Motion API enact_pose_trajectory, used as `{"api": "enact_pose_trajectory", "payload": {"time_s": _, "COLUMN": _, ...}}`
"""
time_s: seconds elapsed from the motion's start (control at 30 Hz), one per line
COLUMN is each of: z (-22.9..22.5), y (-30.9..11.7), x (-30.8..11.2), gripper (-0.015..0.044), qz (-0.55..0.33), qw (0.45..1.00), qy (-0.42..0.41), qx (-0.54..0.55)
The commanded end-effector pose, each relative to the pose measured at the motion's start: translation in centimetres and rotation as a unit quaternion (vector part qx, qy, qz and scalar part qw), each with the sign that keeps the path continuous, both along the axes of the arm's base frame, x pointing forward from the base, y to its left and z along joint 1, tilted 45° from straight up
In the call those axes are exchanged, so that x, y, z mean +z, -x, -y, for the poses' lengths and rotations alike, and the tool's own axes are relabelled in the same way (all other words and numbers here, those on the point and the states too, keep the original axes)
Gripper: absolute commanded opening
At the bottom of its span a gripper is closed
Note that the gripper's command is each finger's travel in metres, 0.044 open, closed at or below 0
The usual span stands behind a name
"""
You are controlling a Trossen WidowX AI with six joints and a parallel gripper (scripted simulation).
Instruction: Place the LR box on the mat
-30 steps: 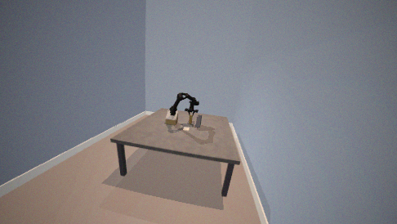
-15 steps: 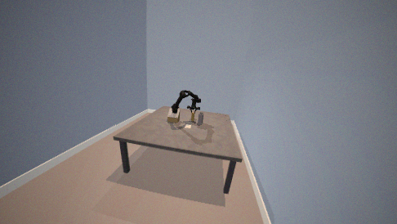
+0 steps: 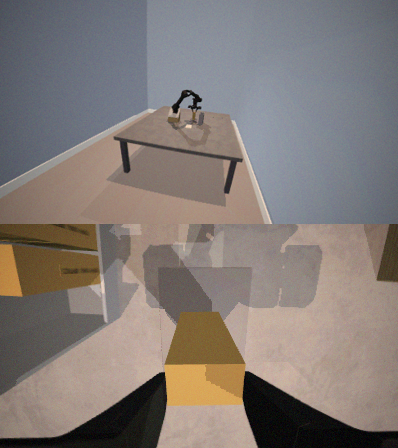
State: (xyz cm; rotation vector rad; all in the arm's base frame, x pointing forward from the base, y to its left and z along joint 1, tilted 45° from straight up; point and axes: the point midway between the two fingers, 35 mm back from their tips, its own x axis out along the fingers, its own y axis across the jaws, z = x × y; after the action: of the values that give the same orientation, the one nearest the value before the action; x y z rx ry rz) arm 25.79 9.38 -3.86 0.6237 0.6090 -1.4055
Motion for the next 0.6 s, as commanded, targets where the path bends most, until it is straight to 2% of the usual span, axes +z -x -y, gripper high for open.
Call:
{"api": "enact_pose_trajectory", "payload": {"time_s": 0.0, "z": -0.7, "y": 0.0, "x": -0.5, "gripper": 0.0153, "qz": 0.000, "qw": 1.000, "qy": -0.002, "qx": -0.002}}
{"api": "enact_pose_trajectory", "payload": {"time_s": 0.57, "z": -2.9, "y": 0.1, "x": -2.5, "gripper": 0.0153, "qz": 0.000, "qw": 1.000, "qy": -0.004, "qx": -0.003}}
